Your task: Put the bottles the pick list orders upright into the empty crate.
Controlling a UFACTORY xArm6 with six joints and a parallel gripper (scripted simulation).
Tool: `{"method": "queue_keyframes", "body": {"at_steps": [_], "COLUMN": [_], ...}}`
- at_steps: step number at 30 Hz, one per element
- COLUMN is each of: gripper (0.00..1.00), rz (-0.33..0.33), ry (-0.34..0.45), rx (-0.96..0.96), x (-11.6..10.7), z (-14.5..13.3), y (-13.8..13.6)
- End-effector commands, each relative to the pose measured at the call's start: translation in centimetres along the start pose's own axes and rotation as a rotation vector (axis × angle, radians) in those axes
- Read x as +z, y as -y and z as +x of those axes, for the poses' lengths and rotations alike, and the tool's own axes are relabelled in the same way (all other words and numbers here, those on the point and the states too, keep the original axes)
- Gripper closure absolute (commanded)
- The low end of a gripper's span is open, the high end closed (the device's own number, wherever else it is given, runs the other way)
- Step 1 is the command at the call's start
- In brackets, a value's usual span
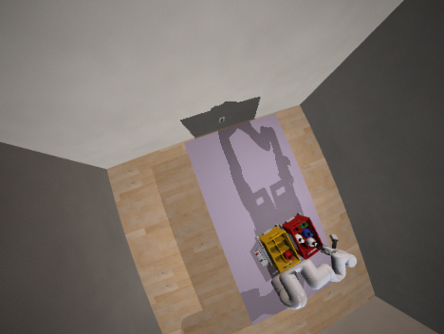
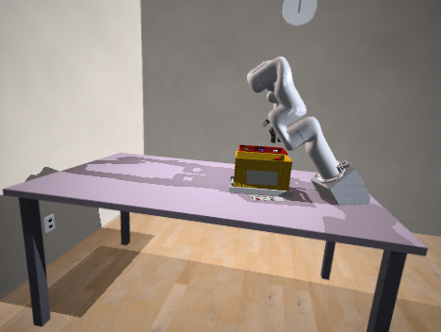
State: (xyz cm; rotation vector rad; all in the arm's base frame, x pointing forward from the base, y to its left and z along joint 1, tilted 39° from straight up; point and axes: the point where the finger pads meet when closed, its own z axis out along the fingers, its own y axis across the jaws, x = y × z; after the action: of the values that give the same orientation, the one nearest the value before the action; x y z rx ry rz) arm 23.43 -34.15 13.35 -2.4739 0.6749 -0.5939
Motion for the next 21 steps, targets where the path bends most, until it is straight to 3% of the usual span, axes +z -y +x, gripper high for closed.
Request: {"method": "queue_keyframes", "body": {"at_steps": [1,21], "gripper": [0.35,0.35], "rz": [-0.003,-0.002], "ry": [-0.003,-0.003], "rx": [-0.001,-0.001], "x": [0.6,3.0], "z": [0.1,0.1], "y": [0.0,-0.1]}}
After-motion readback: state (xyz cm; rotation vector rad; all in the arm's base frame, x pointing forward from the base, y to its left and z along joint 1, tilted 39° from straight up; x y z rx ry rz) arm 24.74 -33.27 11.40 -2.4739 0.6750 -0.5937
